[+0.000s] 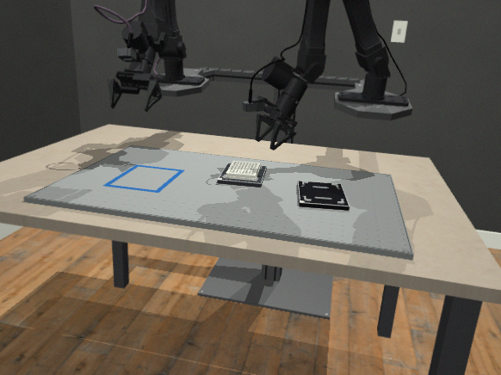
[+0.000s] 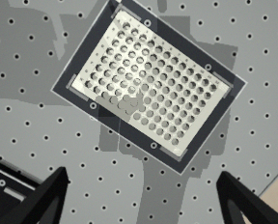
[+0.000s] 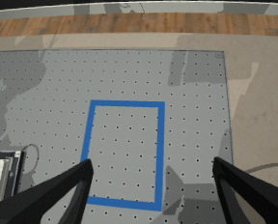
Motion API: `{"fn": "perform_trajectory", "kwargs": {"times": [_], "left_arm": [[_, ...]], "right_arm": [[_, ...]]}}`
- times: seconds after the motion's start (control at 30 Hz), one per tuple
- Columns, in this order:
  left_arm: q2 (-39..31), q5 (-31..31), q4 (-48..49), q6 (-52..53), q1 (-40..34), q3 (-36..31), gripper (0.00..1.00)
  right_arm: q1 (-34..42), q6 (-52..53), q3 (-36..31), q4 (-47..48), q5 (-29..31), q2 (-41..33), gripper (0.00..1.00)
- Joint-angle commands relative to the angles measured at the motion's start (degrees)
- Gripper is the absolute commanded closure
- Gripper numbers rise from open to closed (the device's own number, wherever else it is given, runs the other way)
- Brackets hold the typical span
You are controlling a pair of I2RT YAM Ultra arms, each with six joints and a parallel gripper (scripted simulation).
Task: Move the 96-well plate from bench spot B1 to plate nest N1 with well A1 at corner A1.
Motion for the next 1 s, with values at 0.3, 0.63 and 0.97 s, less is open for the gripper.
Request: {"fn": "perform_trajectory", "kwargs": {"times": [0.3,0.63,0.97], "left_arm": [[3.1,-3.5,-25.6,-29.3,-1.7,16.4,0.0],[7.4,-0.9,-41.8,-45.7,-0.5,28.2,0.0],[12.6,2.2,-53.4,-56.5,1.2,39.4,0.0]], "right_arm": [[3.2,-7.1,-10.3,-14.6,-5.1,-22.1,0.0],[5.9,-10.1,-12.5,-31.0,-6.5,-35.1,0.0],[11.9,-11.0,-10.8,-50.5,-3.2,-40.7,0.0]]}}
